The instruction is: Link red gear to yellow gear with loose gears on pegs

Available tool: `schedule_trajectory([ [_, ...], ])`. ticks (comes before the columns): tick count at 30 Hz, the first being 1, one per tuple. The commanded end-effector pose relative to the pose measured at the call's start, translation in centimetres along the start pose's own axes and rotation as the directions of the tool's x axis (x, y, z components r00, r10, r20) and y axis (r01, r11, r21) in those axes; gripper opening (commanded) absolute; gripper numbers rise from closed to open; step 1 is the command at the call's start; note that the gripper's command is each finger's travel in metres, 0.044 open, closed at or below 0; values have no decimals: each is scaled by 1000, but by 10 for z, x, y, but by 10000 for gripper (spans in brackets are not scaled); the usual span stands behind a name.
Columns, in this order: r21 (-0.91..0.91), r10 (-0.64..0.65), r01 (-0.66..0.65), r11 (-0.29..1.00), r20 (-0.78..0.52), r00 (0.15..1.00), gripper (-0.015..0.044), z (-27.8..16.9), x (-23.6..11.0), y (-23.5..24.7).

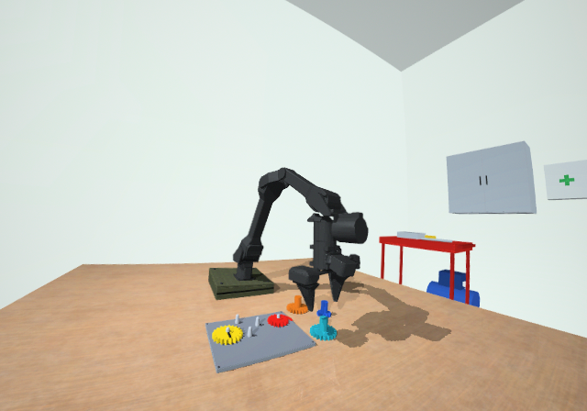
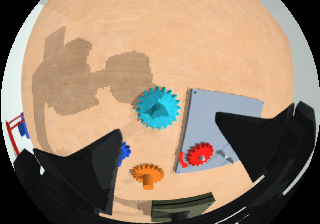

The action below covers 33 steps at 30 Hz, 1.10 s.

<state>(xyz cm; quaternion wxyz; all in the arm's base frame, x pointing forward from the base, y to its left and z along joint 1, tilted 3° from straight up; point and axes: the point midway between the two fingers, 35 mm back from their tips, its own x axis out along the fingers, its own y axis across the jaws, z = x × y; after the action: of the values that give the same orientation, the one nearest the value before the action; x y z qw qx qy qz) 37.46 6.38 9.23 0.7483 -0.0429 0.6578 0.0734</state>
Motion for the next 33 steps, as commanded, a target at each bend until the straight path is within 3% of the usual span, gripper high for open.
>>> schedule_trajectory([
  [1, -5, 5, -5, 1000, -50, 999, 440, -2, 3, 3],
  [33, -5, 5, -5, 1000, -50, 999, 440, -5, 45, 6],
])
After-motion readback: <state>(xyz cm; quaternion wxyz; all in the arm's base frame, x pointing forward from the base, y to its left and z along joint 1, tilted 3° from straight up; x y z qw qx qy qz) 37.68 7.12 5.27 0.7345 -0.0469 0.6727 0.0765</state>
